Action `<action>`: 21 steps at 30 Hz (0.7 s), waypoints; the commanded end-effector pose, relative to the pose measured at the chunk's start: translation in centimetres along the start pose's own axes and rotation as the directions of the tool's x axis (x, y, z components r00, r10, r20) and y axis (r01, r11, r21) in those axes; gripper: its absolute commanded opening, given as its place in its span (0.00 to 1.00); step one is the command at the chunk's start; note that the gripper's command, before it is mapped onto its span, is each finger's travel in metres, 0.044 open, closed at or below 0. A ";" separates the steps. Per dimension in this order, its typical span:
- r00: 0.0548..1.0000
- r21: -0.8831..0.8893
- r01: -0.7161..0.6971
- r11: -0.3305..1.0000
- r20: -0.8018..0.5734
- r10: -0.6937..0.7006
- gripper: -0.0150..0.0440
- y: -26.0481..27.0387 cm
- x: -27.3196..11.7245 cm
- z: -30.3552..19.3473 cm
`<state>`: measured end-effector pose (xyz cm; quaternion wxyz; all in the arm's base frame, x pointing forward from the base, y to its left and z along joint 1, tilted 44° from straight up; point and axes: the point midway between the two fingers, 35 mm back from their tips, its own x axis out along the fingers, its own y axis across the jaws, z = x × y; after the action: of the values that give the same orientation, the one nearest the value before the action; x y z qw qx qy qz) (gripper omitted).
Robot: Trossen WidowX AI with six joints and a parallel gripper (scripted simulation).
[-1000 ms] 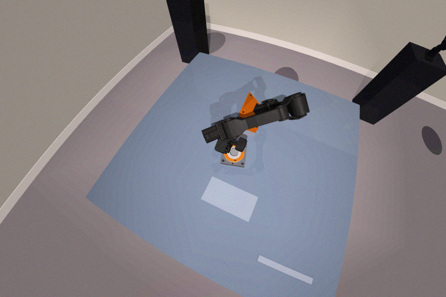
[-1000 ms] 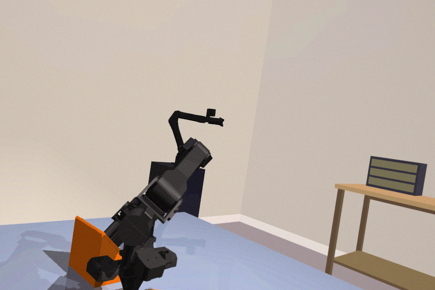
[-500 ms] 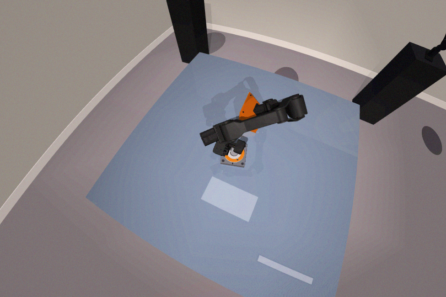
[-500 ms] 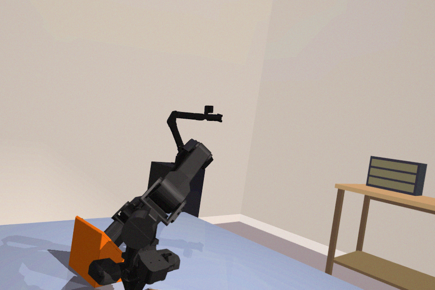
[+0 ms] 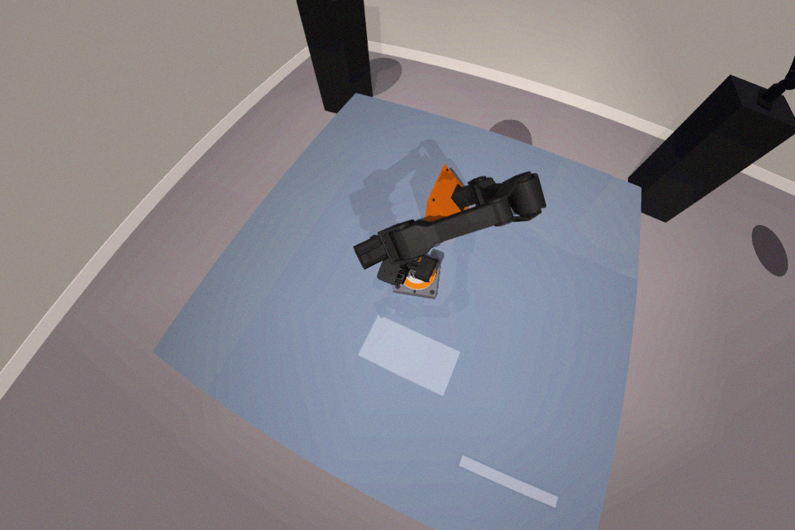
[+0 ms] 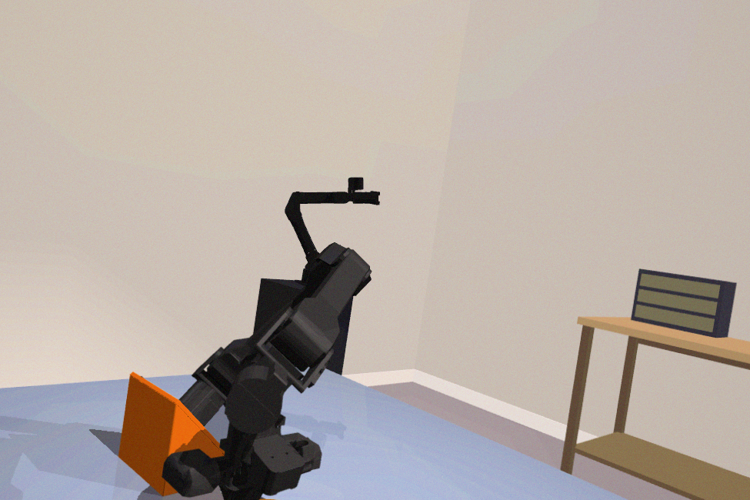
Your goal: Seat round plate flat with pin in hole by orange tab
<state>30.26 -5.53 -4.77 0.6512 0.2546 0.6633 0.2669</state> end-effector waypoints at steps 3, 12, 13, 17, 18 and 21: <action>1.000 0.002 -0.004 1.000 0.009 0.004 0.25 0.4 -0.2 1.0; 1.000 0.001 -0.005 1.000 0.009 0.005 0.25 1.4 -0.3 2.2; 1.000 0.001 -0.005 1.000 0.009 0.005 0.25 1.6 -0.3 2.3; 1.000 0.001 -0.005 1.000 0.009 0.005 0.25 2.1 -0.5 2.7; 1.000 0.001 -0.006 1.000 0.009 0.006 0.25 2.2 -0.5 2.8; 1.000 0.001 -0.006 1.000 0.009 0.006 0.25 2.6 -0.5 3.0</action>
<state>32.85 -4.14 -3.10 0.6517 0.2548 0.6624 0.2676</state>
